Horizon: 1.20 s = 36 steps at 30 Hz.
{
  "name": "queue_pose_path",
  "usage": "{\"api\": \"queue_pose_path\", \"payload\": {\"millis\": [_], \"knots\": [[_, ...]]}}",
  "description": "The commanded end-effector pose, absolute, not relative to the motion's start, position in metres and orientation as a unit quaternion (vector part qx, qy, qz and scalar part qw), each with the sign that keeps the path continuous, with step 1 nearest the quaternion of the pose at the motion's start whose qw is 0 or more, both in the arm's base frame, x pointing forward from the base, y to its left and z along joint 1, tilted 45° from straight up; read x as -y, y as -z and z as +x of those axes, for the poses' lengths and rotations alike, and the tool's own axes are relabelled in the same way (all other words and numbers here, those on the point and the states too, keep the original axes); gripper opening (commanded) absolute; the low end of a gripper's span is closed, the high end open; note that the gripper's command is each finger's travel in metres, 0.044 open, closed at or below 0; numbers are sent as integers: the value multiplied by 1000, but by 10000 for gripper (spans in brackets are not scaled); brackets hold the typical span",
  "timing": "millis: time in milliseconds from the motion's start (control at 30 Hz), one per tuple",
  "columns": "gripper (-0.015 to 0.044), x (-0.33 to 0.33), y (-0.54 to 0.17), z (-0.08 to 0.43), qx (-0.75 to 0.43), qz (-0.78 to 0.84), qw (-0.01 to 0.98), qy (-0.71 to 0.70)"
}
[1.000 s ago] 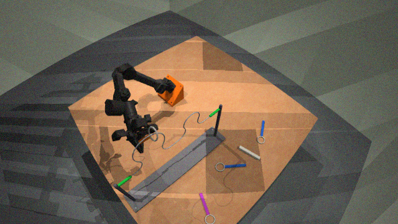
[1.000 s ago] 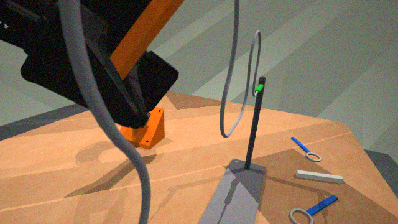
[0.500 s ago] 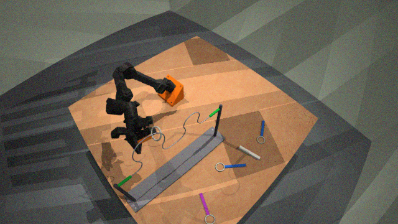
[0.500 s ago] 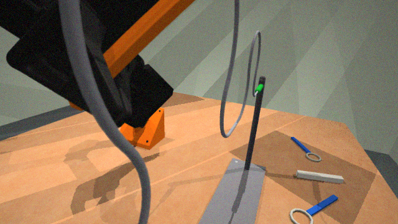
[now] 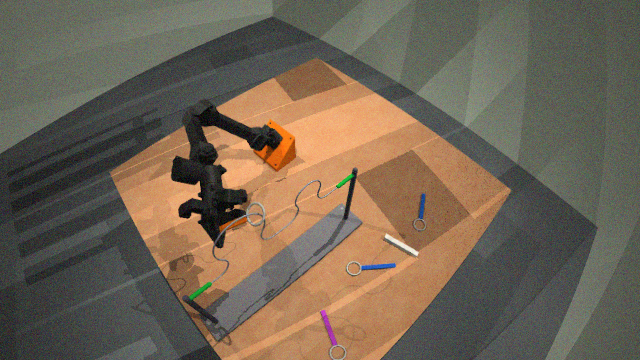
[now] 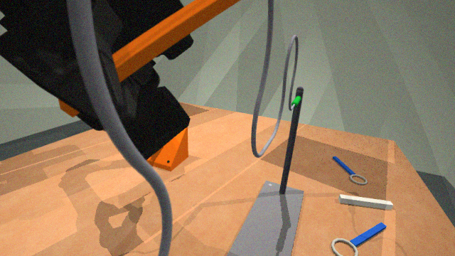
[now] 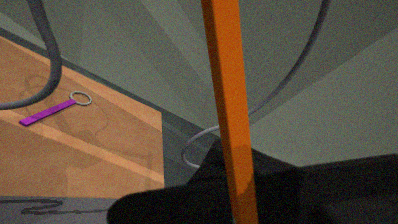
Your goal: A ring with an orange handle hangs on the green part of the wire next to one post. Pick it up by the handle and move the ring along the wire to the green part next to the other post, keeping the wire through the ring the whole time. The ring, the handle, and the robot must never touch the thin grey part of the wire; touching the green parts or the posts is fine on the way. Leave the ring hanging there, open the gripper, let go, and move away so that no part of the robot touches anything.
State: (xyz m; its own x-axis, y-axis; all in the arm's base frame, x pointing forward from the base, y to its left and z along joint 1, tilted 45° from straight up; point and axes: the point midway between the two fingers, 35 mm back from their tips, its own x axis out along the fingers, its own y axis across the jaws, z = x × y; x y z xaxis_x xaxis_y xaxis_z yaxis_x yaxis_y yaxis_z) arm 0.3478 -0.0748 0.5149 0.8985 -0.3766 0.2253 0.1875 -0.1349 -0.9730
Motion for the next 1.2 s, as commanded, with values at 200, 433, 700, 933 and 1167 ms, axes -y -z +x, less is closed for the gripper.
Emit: {"api": "queue_pose_path", "payload": {"millis": [200,433,700,933,1167], "knots": [[-150,73,-520,348,-47,-765,601,226],[-150,72,-524,347,-35,-792,563,234],[-150,70,-528,347,-21,-821,517,243],[-150,68,-531,346,-9,-844,475,249],[-150,66,-535,346,4,-864,433,256]]}}
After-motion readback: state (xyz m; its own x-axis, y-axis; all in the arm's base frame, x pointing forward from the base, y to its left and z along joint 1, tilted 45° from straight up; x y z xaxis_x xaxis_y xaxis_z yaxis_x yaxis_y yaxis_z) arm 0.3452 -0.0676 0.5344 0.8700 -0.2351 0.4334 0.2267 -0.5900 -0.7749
